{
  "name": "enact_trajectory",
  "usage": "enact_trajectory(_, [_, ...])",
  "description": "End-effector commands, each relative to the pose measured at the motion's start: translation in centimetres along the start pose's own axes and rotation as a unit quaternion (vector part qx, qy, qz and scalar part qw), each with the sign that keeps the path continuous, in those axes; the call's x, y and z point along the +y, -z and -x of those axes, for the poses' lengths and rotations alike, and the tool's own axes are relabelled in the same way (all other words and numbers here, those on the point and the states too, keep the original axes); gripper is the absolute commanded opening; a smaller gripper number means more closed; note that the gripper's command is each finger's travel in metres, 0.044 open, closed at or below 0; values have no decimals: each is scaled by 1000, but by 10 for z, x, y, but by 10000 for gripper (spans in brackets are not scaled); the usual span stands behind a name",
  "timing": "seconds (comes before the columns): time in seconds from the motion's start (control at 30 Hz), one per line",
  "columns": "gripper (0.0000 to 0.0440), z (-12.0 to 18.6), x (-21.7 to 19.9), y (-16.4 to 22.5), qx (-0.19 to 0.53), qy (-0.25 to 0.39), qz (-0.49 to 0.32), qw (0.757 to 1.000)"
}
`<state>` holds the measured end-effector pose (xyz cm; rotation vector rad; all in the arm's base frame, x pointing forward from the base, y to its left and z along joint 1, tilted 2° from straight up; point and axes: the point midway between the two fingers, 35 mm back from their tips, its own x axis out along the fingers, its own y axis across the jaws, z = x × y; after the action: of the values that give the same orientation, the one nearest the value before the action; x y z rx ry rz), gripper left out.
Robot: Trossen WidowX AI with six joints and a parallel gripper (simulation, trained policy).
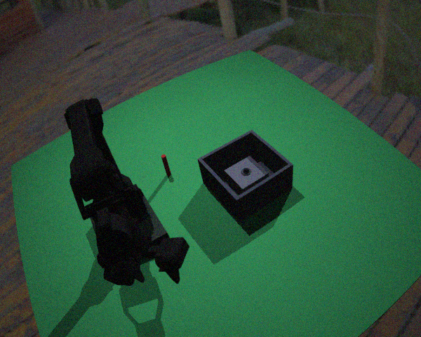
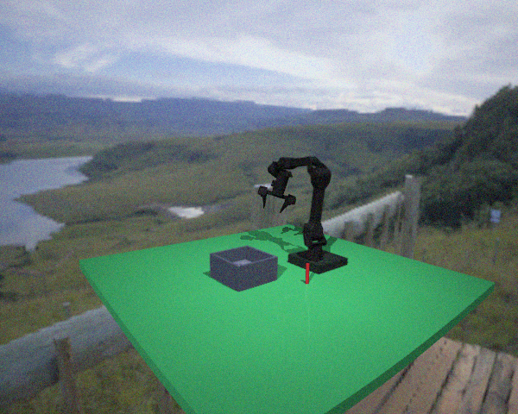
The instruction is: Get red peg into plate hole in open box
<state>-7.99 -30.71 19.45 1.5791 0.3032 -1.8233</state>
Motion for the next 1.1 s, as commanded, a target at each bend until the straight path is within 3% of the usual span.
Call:
enact_trajectory(0.0, [420, 1, 3, 1, -2, -3, 11, 1000])
enact_trajectory(0.07, [440, 1, 10, 6, -1, -7, 34, 999])
enact_trajectory(0.53, [440, 4, 80, 103, 18, -9, 220, 975])
enact_trajectory(1.07, [440, 26, 102, 239, 44, -23, 409, 911])
